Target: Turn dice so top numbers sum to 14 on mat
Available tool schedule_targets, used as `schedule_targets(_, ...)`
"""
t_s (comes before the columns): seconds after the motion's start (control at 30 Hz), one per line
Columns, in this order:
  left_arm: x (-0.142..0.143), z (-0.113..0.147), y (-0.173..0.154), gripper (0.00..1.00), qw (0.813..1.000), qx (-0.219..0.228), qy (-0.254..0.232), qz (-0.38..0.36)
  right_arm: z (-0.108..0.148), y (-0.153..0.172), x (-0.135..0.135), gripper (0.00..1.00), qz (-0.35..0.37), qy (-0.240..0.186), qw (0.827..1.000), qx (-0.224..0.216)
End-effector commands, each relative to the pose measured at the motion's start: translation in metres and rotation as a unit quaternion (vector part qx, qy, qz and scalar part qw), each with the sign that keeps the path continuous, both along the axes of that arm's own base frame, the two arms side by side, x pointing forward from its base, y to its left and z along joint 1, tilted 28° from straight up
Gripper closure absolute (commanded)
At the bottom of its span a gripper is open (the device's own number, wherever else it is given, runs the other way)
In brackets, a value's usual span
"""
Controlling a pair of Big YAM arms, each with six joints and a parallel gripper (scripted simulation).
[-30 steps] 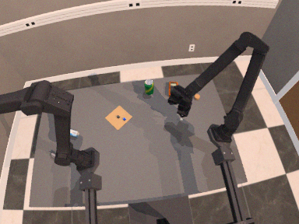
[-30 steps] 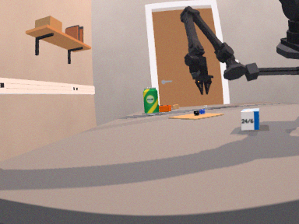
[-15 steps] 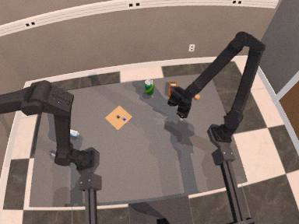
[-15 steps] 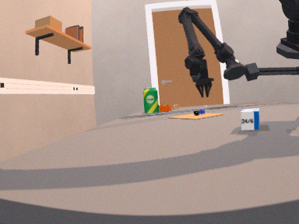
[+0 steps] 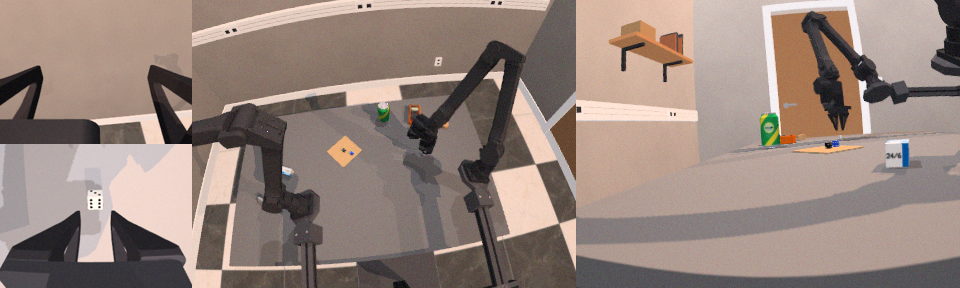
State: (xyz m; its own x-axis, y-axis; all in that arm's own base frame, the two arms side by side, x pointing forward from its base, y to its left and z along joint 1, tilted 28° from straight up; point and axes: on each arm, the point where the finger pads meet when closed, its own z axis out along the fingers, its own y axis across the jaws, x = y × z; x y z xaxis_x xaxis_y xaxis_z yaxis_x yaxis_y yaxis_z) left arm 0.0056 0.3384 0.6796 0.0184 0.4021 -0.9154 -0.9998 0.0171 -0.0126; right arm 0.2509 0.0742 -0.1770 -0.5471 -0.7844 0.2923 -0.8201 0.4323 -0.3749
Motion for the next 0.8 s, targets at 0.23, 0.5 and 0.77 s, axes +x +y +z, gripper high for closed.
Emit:
schedule_targets(0.23, -0.0025, 0.0171, -0.0167, 0.00, 1.000, 0.027, 0.006, 0.005, -0.0119, -0.0010, 0.0075, 0.70, 0.006, -0.003, 1.000, 0.002)
schedule_targets(0.5, -0.0025, 0.0171, -0.0167, 0.00, 1.000, 0.027, 0.006, 0.005, -0.0146, -0.0014, 0.0086, 0.70, 0.007, -0.004, 1.000, 0.002)
schedule_targets(0.77, -0.0025, 0.0171, -0.0167, 0.00, 1.000, 0.027, 0.006, 0.005, -0.0150, -0.0047, 0.0059, 0.70, 0.002, -0.002, 1.000, 0.001)
